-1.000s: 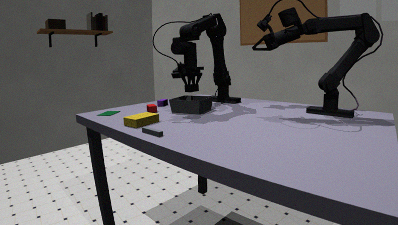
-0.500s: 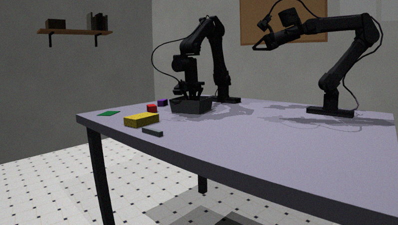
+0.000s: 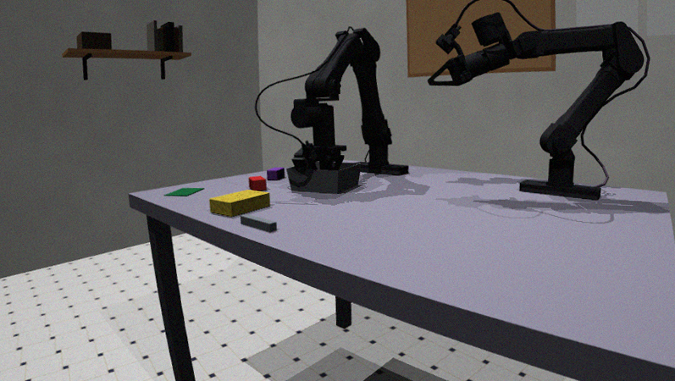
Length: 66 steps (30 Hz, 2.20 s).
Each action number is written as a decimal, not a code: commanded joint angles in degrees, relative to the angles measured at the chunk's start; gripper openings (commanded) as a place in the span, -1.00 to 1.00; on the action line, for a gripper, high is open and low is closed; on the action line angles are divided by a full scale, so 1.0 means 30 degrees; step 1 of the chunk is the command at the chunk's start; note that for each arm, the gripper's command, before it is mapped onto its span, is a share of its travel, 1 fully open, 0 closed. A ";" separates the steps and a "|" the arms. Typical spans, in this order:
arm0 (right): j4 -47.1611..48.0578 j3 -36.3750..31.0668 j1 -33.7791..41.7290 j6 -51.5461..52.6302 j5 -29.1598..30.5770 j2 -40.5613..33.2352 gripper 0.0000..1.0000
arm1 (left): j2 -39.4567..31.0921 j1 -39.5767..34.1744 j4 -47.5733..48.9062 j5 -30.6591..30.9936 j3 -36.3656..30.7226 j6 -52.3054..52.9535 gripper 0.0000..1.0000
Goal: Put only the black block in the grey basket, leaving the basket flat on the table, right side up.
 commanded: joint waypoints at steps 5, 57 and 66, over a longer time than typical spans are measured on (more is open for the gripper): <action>0.0517 0.0198 0.0121 0.0185 0.0177 -0.0134 -0.37 | -0.0493 0.0088 0.0104 0.0190 -0.0114 0.0007 -1.00; 0.0884 -0.4664 0.0369 -0.1177 0.0705 -1.3310 1.00 | -0.0493 0.0088 0.0104 0.0190 -0.0114 0.0007 -1.00; 0.0652 -0.4590 0.0380 -0.1172 0.0695 -1.3492 1.00 | -0.0493 0.0088 0.0104 0.0190 -0.0114 0.0007 -1.00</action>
